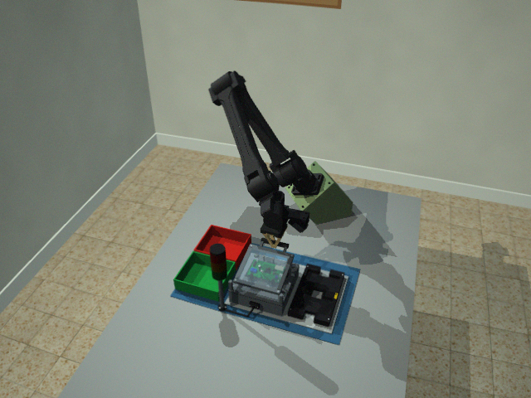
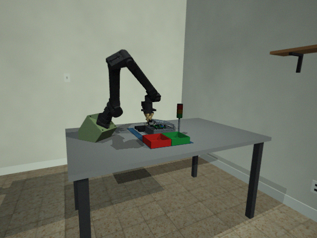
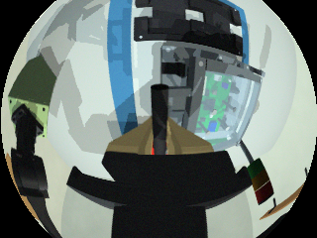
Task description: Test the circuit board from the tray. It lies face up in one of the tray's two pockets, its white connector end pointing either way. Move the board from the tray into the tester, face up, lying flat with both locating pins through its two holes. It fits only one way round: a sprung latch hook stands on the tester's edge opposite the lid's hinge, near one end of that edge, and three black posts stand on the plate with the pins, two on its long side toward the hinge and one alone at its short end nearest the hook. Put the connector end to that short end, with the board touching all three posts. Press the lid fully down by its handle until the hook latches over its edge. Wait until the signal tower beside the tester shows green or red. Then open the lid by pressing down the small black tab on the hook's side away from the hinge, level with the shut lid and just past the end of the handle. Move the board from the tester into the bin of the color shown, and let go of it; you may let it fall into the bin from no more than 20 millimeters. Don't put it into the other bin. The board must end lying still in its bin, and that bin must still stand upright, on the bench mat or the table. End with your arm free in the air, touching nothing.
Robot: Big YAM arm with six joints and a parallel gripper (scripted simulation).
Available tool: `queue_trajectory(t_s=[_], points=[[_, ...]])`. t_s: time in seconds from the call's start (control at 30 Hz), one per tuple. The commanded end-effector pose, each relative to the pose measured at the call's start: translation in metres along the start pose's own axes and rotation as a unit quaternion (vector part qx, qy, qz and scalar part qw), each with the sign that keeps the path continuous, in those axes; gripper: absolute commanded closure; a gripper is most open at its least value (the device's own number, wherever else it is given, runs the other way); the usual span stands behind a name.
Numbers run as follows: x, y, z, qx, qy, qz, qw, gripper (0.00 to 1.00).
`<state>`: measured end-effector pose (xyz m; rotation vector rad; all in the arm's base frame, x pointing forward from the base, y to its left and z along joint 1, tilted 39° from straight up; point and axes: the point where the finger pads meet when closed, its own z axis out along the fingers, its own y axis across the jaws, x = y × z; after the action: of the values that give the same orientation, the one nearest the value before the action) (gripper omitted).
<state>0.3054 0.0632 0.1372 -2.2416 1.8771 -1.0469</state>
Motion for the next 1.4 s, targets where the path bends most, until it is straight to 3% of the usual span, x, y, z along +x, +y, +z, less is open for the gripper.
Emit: queue_trajectory(t_s=[0.0, 0.5, 1.37], points=[[0.003, 0.001, 0.017, -0.017, 0.009, -0.001, 1.000, 1.00], [0.004, -0.001, 0.029, -0.014, 0.010, 0.001, 1.000, 1.00], [0.004, -0.003, 0.031, -0.012, 0.010, 0.002, 1.000, 1.00]])
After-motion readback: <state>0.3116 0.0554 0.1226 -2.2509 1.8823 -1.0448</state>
